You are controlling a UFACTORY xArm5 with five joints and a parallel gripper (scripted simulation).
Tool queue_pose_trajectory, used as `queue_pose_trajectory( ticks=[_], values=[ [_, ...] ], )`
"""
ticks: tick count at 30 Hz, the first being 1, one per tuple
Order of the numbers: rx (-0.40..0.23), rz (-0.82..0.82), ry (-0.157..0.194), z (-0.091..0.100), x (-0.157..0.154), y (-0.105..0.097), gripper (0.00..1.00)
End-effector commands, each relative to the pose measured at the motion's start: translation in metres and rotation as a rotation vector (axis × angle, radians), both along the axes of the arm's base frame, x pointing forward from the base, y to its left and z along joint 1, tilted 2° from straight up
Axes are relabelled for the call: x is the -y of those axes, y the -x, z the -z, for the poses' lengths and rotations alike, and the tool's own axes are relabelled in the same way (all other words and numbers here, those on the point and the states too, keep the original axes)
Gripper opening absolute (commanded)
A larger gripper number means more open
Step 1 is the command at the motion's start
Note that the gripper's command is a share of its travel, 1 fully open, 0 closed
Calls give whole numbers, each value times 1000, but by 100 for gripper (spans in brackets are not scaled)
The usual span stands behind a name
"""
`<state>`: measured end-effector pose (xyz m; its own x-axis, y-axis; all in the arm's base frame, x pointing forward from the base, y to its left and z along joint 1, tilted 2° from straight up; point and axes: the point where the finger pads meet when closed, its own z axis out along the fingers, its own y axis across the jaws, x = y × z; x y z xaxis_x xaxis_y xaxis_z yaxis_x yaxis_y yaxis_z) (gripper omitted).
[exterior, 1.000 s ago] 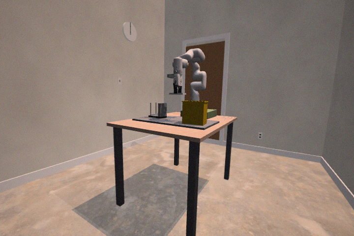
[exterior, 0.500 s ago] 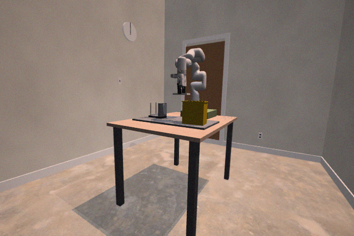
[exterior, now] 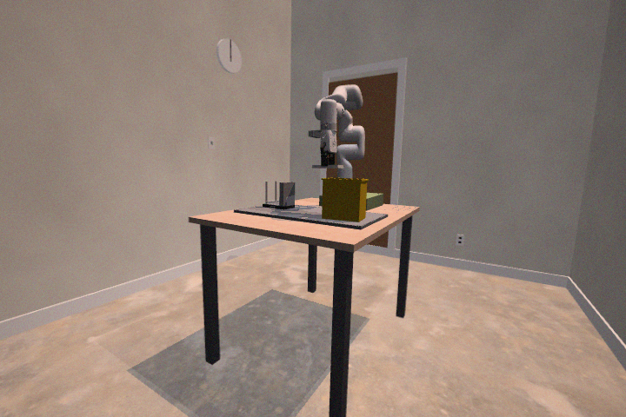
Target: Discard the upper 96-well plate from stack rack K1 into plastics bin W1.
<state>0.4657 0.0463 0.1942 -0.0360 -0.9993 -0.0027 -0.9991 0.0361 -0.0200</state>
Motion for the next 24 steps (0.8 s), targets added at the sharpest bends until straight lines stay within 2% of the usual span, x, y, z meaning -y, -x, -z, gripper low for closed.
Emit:
queue_pose_trajectory(
  ticks=[1,24],
  values=[
    [3,0,-1,-1,-18,-8,0],
    [0,0,-3,2,-78,-31,0]
  ],
)
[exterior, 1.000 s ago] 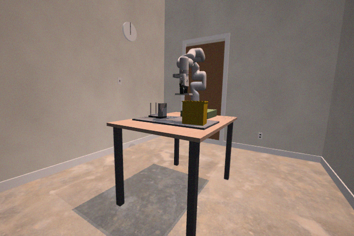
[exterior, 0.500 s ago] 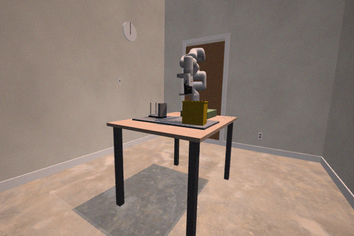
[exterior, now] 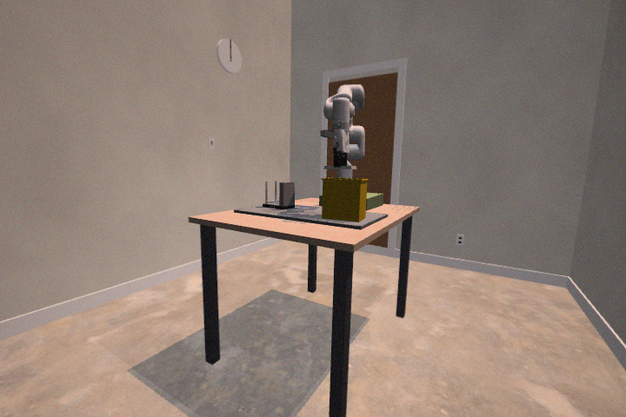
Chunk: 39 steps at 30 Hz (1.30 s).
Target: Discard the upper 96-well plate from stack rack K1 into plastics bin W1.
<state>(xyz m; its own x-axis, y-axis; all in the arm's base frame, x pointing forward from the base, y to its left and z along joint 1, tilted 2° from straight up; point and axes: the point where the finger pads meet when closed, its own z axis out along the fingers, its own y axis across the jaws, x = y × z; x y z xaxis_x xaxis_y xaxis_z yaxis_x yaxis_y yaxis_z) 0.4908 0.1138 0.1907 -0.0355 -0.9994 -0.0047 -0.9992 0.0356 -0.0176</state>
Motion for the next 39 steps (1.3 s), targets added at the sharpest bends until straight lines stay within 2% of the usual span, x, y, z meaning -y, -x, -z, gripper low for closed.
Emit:
queue_pose_trajectory(
  ticks=[1,6,39],
  values=[
    [2,1,-1,-1,-13,-7,0],
    [2,1,-1,0,-28,-12,0],
    [2,1,-1,0,-29,-12,0]
  ],
)
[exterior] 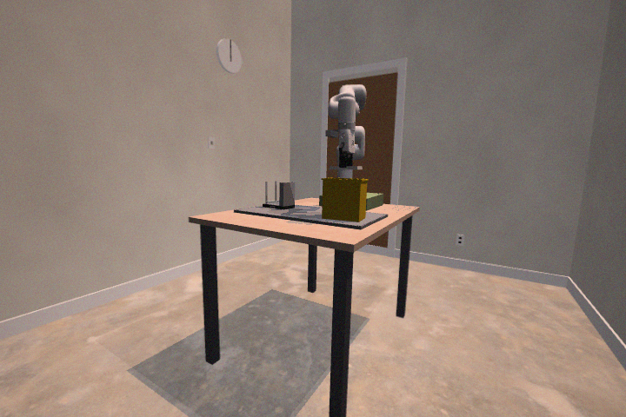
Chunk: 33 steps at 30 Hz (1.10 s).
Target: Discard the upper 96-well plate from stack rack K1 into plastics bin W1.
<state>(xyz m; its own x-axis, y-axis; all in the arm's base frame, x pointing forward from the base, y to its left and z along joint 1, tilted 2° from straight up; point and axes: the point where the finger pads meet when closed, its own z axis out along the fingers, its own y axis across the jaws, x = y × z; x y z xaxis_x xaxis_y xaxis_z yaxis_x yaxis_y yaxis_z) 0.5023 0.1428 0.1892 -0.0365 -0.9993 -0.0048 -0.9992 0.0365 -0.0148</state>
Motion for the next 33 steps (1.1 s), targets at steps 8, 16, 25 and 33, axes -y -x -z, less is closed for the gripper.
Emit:
queue_pose_trajectory(
  ticks=[8,16,25,33],
  values=[
    [4,0,-1,-2,0,-1,0],
    [4,0,-1,8,0,-1,0],
    [4,0,-1,17,1,-1,0],
    [4,0,-1,17,1,-1,0]
  ],
)
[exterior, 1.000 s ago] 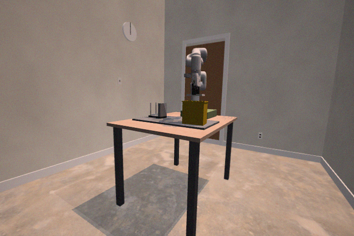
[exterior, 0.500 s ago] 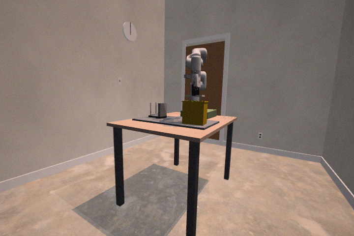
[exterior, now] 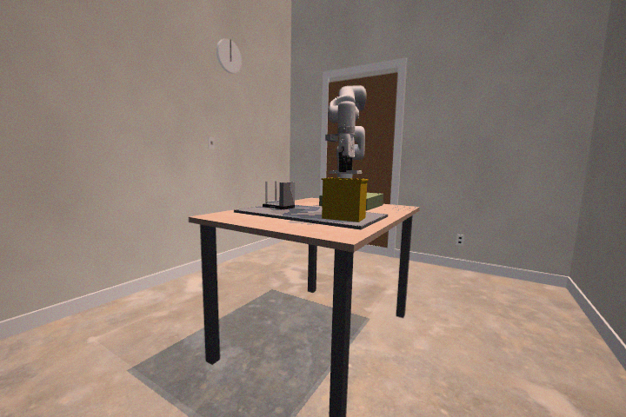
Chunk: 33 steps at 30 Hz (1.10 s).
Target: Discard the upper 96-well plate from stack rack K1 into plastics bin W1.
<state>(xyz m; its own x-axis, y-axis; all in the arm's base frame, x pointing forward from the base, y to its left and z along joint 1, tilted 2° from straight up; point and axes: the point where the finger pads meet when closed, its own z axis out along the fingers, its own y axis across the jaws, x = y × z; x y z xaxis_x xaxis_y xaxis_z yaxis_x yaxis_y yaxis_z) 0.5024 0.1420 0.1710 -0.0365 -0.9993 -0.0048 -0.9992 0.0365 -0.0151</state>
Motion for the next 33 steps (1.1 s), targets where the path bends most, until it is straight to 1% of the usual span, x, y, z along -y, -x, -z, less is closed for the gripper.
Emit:
queue_pose_trajectory(
  ticks=[1,33],
  values=[
    [4,0,-1,-2,0,-1,0],
    [4,0,-1,2,0,-1,0]
  ],
)
